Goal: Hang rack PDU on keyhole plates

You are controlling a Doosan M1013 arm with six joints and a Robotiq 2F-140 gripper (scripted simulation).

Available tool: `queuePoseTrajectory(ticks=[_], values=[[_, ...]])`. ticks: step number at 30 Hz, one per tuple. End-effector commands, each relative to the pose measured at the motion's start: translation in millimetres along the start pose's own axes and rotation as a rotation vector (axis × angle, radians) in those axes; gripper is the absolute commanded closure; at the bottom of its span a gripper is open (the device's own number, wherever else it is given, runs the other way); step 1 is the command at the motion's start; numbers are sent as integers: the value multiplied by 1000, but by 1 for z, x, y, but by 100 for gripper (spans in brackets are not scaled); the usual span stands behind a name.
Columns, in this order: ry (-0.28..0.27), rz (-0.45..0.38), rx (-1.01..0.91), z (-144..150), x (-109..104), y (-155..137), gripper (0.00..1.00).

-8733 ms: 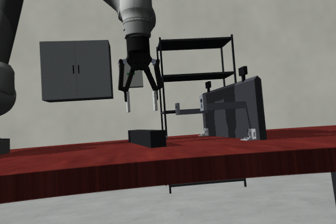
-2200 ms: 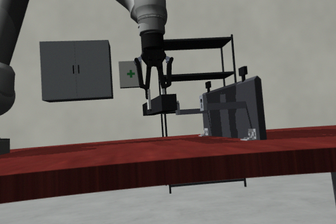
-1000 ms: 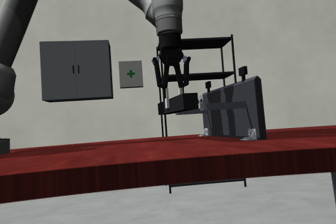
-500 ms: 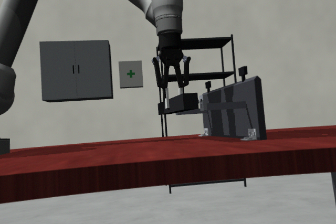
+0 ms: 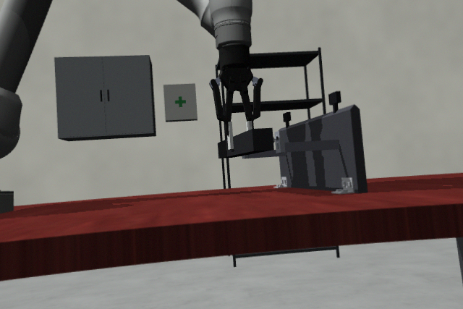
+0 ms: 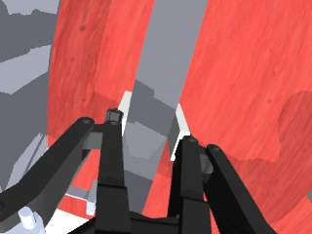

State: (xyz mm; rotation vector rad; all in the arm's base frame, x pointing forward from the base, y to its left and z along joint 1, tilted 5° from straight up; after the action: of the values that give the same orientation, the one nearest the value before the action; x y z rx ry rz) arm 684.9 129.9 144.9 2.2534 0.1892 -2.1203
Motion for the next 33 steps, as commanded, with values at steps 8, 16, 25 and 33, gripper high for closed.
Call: queuePoseTrajectory(ticks=[8,16,25,33], values=[[0,0,0,-5,0,-1,100],[0,0,0,-10,0,-2,100],[0,0,0,-18,0,-3,100],[0,0,0,-20,0,-4,100]])
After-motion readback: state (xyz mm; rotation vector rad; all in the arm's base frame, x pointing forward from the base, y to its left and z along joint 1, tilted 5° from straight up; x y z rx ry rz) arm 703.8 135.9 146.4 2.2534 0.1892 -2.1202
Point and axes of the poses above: the point where the finger pads meet when closed, its own x axis out along the fingers, its own z axis across the jaws, y = z × x, the point moved 2 cm from there along -x, back along the fingers, and after that the axes turned 11 degrees about x, right-handed, at the moved point
